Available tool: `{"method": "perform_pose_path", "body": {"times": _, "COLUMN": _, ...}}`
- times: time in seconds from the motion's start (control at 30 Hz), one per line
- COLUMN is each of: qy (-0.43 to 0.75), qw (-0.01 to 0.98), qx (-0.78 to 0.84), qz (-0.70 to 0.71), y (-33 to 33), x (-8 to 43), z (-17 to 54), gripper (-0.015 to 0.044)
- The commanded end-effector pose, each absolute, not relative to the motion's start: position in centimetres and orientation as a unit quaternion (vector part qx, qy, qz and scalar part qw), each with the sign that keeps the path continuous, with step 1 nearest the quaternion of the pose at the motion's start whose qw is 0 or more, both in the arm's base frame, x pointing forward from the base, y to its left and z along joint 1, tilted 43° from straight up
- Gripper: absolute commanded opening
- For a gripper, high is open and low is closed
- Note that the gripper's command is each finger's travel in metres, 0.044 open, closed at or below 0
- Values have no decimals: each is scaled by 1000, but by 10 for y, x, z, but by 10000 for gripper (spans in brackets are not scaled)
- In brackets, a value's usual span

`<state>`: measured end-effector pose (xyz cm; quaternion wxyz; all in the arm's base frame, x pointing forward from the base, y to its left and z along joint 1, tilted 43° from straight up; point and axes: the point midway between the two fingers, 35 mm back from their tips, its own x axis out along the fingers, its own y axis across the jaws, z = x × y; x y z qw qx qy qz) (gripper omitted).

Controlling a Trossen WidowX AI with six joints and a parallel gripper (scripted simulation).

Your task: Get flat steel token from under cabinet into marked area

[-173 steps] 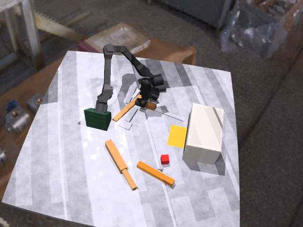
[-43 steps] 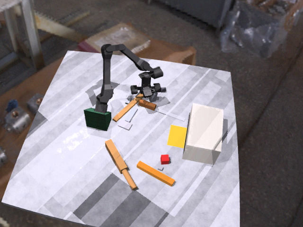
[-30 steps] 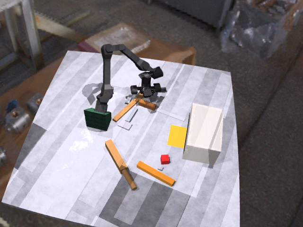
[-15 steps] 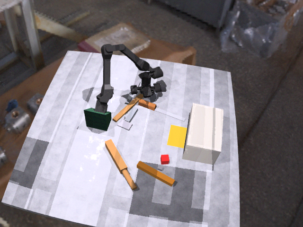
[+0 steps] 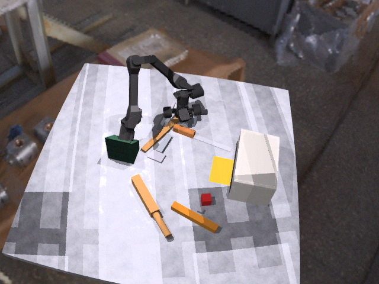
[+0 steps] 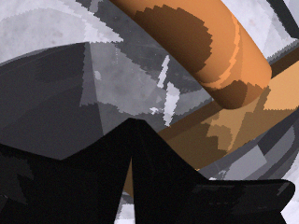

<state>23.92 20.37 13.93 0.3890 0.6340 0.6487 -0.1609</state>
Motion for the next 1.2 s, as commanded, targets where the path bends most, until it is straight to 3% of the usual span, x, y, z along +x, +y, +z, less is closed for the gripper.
{"method": "perform_pose_path", "body": {"times": 0.0, "qy": 651, "qw": 390, "qx": 630, "qz": -167, "y": 206, "x": 237, "z": 134, "gripper": 0}}
{"method": "perform_pose_path", "body": {"times": 1.17, "qy": 649, "qw": 389, "qx": 633, "qz": -161, "y": 207, "x": 239, "z": 135, "gripper": 0}}
